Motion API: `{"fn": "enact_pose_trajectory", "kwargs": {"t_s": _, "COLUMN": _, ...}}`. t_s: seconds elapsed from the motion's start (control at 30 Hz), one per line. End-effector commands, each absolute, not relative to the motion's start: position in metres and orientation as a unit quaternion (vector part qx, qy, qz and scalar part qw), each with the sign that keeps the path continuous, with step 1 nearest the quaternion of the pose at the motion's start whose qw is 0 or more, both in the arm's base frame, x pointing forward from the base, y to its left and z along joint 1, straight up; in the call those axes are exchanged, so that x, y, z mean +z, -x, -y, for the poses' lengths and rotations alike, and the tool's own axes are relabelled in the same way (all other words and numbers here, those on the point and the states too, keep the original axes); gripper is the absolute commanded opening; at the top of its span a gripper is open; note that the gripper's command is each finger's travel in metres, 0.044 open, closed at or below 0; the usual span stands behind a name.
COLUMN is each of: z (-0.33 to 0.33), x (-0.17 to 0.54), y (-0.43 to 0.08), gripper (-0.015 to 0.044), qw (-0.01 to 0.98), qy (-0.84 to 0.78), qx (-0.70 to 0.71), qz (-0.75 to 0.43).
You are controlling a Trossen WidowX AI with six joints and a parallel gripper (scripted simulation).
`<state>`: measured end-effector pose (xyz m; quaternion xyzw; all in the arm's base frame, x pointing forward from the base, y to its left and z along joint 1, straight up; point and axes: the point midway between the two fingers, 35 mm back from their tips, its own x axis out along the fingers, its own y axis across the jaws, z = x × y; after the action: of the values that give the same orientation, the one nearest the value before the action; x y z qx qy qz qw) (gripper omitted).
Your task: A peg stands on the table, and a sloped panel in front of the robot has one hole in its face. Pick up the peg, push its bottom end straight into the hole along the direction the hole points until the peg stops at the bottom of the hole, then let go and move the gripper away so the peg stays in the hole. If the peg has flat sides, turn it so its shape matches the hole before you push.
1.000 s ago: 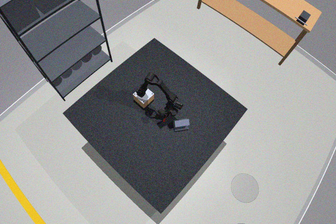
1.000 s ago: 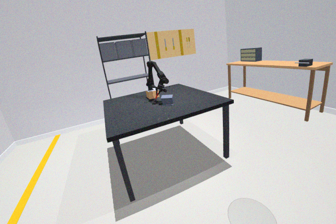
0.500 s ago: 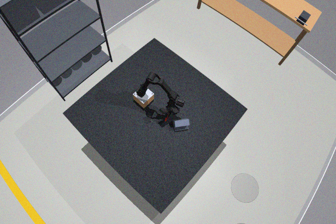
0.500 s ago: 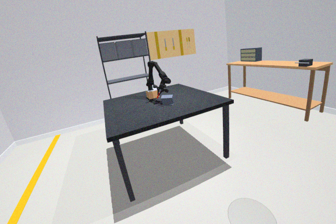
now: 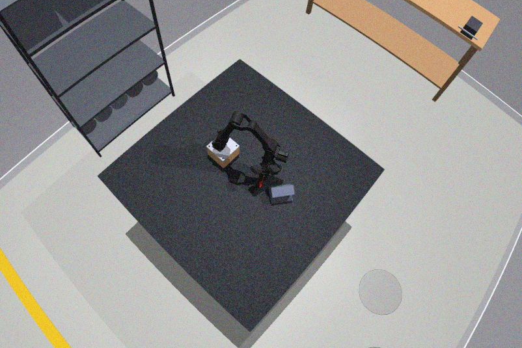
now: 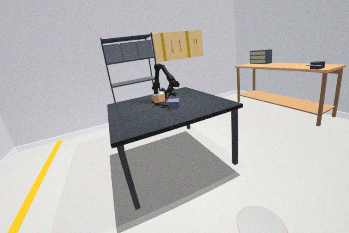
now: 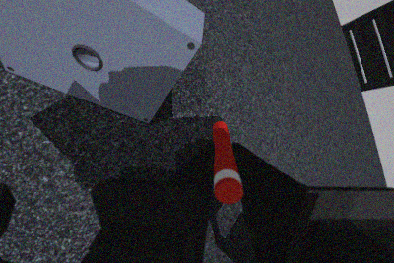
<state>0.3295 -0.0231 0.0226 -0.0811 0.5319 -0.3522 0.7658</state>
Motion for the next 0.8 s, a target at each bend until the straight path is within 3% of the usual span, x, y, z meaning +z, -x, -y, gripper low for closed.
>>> {"fn": "enact_pose_trajectory", "kwargs": {"t_s": 0.0, "z": 0.018, "x": 0.022, "y": -0.332, "gripper": 0.0000, "qw": 0.771, "qy": 0.086, "qx": -0.356, "qz": -0.521}}
{"fn": "enact_pose_trajectory", "kwargs": {"t_s": 0.77, "z": -0.011, "x": 0.023, "y": -0.340, "gripper": 0.0000, "qw": 0.799, "qy": 0.109, "qx": -0.360, "qz": -0.469}}
